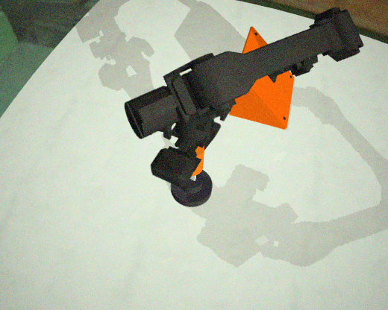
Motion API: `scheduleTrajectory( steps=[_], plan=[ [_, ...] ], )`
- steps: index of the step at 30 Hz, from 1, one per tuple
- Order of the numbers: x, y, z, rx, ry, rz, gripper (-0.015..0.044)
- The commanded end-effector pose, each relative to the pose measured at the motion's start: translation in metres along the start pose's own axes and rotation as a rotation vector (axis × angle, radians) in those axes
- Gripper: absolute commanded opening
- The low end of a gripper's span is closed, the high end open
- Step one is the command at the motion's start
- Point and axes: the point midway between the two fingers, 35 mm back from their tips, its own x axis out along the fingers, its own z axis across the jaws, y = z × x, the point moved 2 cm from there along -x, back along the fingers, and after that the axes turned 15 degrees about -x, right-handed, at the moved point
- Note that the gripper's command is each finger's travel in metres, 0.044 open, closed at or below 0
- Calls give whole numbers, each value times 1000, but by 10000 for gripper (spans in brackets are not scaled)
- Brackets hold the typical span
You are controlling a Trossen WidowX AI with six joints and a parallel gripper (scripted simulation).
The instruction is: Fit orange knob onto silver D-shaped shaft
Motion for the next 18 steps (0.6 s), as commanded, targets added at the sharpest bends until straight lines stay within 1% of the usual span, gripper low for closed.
scheduleTrajectory(
  steps=[1, 18],
  plan=[
    [-1, -4, 0, 109, 0, -6, 0],
    [-1, -3, -1, 516, -1, -5, 0]
  ],
)
